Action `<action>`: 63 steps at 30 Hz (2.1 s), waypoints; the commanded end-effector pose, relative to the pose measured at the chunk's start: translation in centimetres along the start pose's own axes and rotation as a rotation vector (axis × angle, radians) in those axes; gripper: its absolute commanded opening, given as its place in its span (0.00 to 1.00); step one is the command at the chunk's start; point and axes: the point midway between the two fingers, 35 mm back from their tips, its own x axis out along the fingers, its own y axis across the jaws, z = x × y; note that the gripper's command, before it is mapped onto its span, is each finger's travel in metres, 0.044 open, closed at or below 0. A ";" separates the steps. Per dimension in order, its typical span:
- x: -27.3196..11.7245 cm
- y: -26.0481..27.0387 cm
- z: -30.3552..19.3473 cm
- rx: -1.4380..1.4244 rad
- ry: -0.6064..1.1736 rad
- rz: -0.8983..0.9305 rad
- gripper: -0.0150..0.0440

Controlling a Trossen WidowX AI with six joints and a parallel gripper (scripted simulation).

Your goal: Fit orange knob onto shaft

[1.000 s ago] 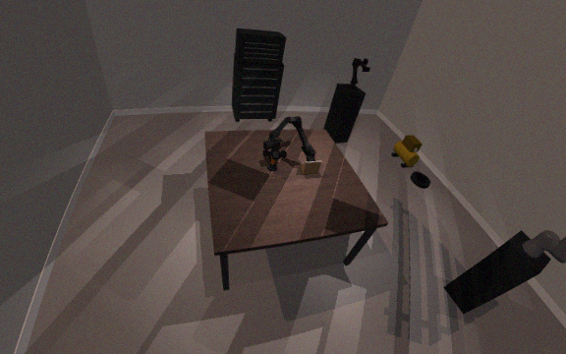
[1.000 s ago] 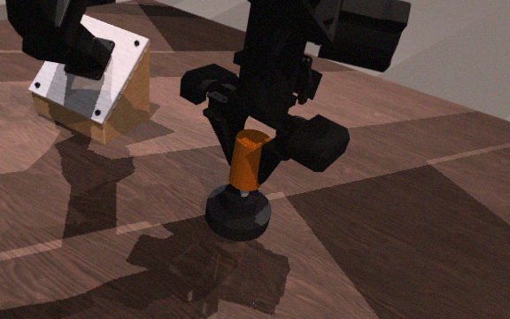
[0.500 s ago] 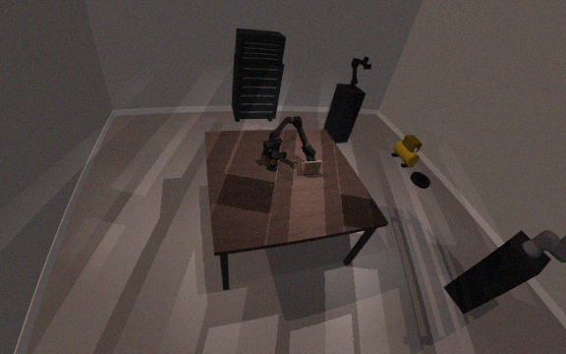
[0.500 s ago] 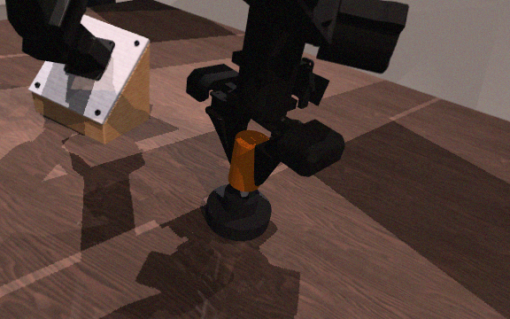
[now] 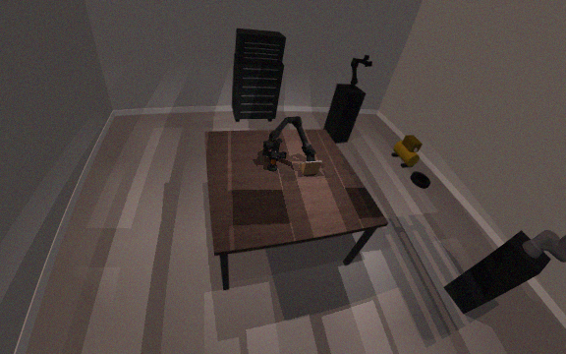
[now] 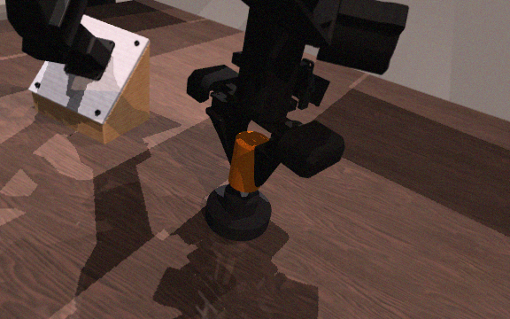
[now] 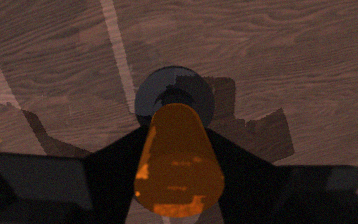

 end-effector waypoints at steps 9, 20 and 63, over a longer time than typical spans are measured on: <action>-0.4 0.0 0.0 0.016 0.002 -0.003 0.25; -0.2 0.0 0.0 0.216 0.001 -0.003 0.25; -0.1 -0.1 0.0 0.425 0.001 -0.003 0.25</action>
